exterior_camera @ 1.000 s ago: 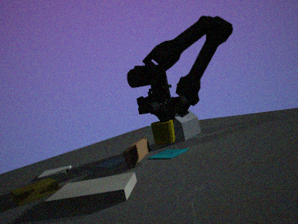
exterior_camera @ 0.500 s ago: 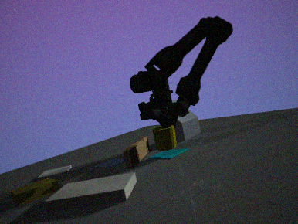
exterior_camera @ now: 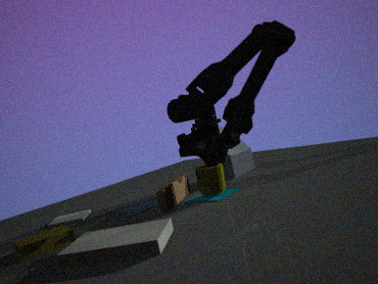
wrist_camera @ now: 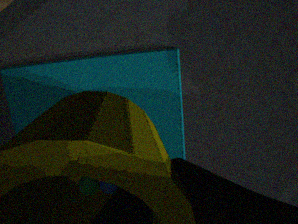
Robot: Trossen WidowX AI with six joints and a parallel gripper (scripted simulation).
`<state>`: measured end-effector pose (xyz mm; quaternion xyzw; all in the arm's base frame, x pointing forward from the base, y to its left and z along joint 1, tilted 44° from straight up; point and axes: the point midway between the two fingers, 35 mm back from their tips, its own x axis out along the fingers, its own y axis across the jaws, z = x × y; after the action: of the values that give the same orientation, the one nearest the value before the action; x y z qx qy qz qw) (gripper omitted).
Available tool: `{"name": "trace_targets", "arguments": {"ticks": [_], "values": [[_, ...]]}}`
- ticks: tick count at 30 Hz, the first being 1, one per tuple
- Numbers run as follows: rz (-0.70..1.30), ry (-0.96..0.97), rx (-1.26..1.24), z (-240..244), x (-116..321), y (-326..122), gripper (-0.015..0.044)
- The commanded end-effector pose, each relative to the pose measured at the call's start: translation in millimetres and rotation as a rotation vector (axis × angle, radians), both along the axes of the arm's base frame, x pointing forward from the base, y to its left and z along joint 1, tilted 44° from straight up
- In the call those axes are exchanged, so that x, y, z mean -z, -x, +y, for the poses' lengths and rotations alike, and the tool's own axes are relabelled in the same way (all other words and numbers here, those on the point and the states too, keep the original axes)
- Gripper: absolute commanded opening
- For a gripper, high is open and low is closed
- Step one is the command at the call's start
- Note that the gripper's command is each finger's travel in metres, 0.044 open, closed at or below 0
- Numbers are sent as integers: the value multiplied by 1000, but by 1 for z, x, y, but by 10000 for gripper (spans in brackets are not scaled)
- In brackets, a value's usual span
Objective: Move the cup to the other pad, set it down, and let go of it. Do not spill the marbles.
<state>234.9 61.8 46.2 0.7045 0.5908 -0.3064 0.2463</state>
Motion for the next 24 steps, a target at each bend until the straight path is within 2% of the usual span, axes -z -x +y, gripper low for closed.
{"name": "trace_targets", "arguments": {"ticks": [1, 7, 13, 24], "values": [[-1, 0, -1, 0, 0, 0, 0], [-1, 0, -1, 0, 0, 0, 0], [-1, 0, -1, 0, 0, 0, 147], [0, 1, -1, -3, -3, 0, 147]]}}
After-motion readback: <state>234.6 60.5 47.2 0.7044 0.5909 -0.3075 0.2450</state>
